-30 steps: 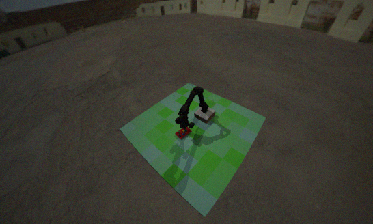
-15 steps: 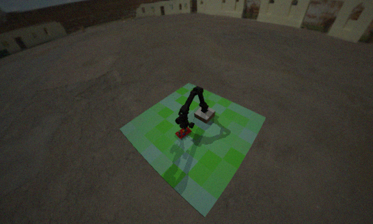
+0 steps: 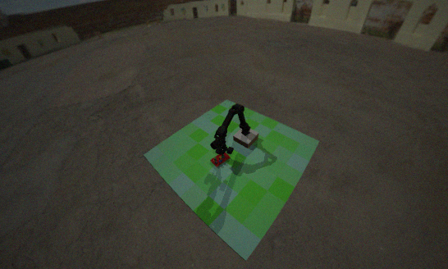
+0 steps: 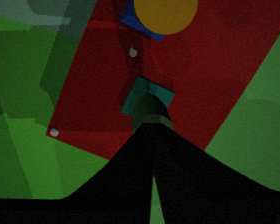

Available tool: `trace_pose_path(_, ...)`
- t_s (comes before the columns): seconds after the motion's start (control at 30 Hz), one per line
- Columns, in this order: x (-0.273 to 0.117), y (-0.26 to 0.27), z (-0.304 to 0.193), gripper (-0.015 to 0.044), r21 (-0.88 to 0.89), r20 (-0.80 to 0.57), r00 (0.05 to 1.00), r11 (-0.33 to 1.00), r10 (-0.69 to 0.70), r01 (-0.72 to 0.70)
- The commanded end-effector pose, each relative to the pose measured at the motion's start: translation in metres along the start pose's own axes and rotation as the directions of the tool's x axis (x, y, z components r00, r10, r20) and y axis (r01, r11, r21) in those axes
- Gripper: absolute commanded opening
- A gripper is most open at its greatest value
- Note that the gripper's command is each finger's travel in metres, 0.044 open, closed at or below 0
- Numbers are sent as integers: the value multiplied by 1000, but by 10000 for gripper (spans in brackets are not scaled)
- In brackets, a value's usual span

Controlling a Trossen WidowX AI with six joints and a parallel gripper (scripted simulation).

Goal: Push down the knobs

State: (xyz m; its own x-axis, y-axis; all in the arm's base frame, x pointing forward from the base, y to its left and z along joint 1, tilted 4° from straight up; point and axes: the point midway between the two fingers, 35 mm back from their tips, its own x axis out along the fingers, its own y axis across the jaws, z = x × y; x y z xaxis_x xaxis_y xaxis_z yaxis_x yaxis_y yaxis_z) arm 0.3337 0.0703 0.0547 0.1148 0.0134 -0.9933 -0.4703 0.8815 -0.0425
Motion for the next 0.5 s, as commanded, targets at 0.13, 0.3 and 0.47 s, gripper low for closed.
trace_pose_path(0.13, -1, -2, 2, 0, 4, -10, 1000, 1000, -3, 3)
trace_pose_path(0.3, -9, -1, 2, 0, 4, -10, 1000, 1000, -3, 3)
trace_pose_path(0.47, -17, -1, 2, 0, 4, -10, 1000, 1000, -3, 3)
